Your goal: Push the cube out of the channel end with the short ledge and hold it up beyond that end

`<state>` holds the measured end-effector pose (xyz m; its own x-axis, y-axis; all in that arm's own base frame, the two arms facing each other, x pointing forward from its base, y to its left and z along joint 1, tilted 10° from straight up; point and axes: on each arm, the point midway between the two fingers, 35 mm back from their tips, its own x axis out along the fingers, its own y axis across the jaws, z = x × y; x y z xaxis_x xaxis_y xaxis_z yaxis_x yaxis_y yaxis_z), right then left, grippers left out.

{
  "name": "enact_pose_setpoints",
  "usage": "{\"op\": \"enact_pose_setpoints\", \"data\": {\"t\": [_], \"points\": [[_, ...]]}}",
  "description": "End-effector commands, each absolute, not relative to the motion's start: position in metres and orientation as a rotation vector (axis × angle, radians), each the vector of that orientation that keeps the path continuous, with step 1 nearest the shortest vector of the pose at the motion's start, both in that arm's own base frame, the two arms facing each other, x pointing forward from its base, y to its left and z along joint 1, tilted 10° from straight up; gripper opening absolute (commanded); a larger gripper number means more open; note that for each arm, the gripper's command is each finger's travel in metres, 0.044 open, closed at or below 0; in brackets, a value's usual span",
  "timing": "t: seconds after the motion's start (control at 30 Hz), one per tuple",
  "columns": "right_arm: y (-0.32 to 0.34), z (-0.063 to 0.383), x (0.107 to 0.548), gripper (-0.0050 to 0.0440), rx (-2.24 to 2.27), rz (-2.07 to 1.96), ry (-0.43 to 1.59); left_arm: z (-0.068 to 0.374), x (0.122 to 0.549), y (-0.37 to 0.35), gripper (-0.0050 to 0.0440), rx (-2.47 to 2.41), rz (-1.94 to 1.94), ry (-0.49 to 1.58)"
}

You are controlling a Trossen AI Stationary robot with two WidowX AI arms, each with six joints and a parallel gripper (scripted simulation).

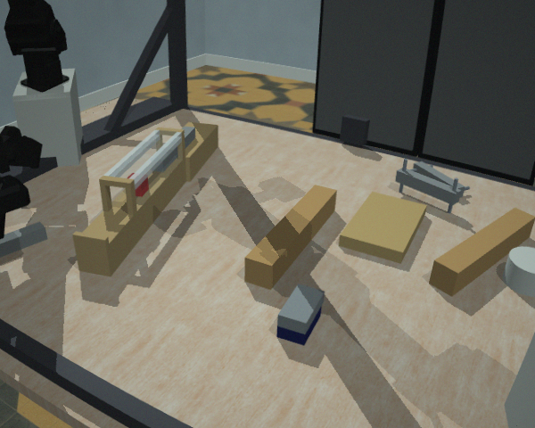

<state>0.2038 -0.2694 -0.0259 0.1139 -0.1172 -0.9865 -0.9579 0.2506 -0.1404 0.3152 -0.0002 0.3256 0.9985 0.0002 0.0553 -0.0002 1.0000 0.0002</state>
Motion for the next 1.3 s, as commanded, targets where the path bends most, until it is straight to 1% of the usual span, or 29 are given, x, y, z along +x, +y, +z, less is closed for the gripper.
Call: {"op": "enact_pose_setpoints", "data": {"t": [0.0,0.43,0.7,0.73,1.27], "points": [[-0.275,-0.026,0.207,0.0150,-1.160,0.848,1.307,0.336,0.313,0.000,0.0000,-0.004,0.002,-0.082],[-0.278,-0.048,0.210,0.0150,-1.156,0.848,1.310,0.336,0.313,0.000,0.0000,-0.004,0.002,-0.082],[-0.278,-0.049,0.210,0.0150,-1.156,0.848,1.310,0.336,0.313,0.000,0.0000,-0.004,0.002,-0.082],[-0.278,-0.049,0.210,0.0000,-1.156,0.848,1.310,0.336,0.313,0.000,0.0000,-0.004,0.002,-0.082],[-0.278,-0.045,0.209,0.0000,-1.156,0.848,1.310,0.336,0.313,0.000,0.0000,-0.004,0.002,-0.082]]}}
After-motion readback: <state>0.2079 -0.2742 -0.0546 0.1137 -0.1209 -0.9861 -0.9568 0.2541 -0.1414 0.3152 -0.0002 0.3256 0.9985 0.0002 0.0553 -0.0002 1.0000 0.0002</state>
